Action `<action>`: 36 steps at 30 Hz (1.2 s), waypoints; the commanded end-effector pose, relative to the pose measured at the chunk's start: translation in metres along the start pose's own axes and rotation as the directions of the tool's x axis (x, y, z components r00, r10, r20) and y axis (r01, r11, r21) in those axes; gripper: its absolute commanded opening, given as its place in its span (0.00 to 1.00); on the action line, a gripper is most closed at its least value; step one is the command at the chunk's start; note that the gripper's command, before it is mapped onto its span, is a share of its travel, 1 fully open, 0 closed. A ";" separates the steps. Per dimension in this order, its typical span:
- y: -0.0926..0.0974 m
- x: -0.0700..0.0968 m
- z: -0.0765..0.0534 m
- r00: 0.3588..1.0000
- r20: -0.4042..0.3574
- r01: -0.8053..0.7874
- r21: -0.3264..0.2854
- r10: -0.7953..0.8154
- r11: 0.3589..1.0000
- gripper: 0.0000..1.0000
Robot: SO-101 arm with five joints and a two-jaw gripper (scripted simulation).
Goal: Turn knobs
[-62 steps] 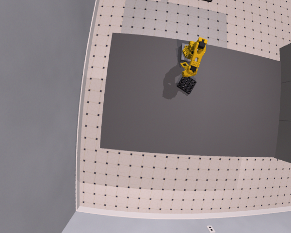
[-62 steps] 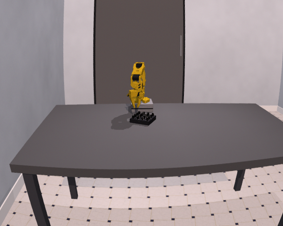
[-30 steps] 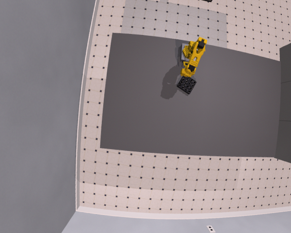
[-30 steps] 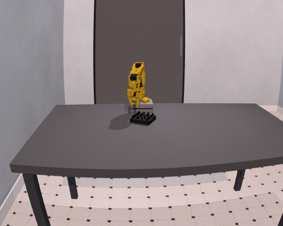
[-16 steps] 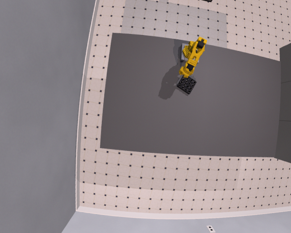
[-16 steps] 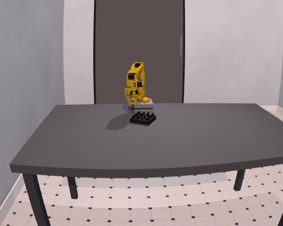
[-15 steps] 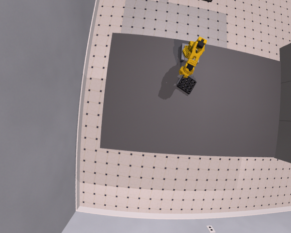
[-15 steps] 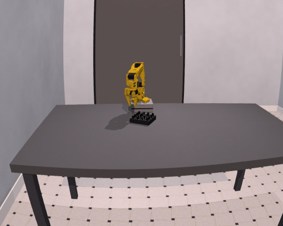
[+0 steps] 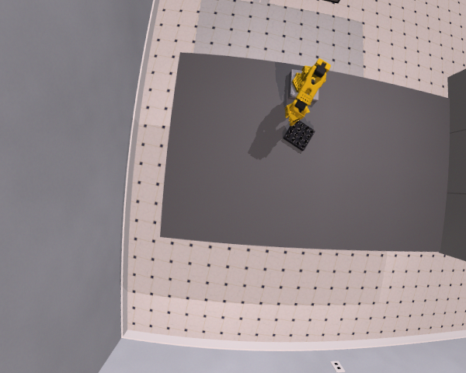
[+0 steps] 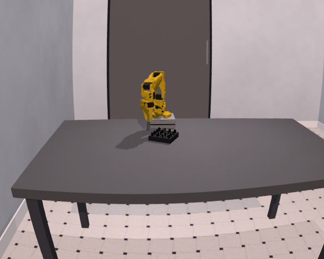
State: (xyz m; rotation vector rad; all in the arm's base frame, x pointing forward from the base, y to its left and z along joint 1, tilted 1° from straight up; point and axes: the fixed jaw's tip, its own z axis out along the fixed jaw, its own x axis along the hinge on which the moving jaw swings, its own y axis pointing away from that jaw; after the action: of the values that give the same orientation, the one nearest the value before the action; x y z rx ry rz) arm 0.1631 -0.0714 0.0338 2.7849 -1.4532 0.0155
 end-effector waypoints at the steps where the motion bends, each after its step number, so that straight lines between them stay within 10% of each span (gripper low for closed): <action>1: 0.005 0.002 -0.001 0.982 0.012 -0.189 -0.010 0.189 0.982 0.20; 13: 0.014 0.009 -0.006 0.778 0.006 -0.628 -0.013 0.628 0.778 0.23; 23: 0.023 0.015 -0.011 0.386 -0.001 -0.922 -0.013 0.923 0.386 0.27; 25: 0.023 0.015 -0.011 0.386 -0.001 -0.922 -0.013 0.923 0.386 0.27; 36: 0.032 0.023 -0.016 -0.123 -0.006 -0.992 -0.010 0.992 -0.123 0.31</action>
State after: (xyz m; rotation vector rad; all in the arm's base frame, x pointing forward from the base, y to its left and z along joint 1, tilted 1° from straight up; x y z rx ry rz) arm 0.1517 -0.1053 0.0495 0.9740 -2.9948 0.0197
